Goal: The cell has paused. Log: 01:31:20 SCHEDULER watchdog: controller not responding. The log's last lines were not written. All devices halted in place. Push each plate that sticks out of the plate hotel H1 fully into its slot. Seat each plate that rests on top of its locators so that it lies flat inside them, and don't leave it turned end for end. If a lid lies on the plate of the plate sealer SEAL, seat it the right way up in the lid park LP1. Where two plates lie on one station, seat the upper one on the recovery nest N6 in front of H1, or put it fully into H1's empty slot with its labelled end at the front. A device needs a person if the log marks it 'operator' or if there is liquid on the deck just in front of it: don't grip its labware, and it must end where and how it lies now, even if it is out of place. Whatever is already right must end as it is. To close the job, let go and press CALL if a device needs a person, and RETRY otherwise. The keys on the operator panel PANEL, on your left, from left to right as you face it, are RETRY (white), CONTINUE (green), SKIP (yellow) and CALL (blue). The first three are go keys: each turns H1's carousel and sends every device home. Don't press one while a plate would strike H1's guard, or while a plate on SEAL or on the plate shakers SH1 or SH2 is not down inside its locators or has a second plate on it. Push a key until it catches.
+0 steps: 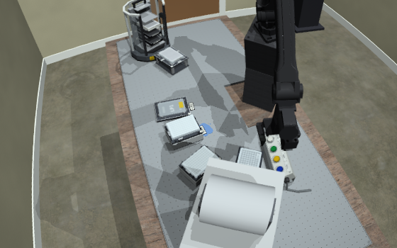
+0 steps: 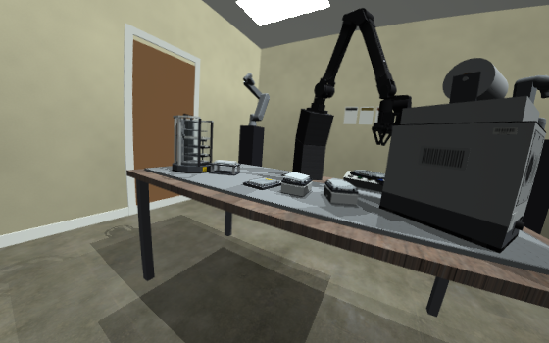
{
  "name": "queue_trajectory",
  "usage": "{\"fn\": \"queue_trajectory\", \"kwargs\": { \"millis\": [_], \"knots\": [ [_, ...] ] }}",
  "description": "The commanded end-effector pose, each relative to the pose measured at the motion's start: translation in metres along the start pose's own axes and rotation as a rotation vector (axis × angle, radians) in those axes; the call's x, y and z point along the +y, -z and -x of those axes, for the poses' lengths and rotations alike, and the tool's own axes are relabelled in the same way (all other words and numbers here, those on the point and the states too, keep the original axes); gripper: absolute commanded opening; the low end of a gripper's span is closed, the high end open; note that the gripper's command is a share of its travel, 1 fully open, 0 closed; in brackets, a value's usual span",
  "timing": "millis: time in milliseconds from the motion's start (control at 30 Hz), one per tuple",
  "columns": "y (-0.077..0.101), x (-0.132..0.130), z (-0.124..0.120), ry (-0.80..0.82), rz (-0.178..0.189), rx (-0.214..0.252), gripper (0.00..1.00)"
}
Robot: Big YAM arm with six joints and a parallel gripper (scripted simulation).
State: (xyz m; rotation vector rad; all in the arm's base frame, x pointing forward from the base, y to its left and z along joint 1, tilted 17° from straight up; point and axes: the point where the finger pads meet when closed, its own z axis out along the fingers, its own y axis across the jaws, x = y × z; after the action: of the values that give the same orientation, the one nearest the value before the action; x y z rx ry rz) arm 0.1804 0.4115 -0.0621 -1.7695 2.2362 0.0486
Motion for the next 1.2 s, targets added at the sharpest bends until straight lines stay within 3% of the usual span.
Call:
{"fn": "queue_trajectory", "kwargs": {
  "millis": [0,500,567,1167],
  "knots": [
    [-0.003,0.009,0.010,-0.023,-0.003,-0.005,1.00],
    [-0.003,0.052,0.018,-0.022,-0.002,0.002,1.00],
    [-0.003,0.058,0.019,0.047,-0.001,0.001,1.00],
    [-0.004,0.050,0.020,0.402,-0.003,0.002,1.00]
  ]
}}
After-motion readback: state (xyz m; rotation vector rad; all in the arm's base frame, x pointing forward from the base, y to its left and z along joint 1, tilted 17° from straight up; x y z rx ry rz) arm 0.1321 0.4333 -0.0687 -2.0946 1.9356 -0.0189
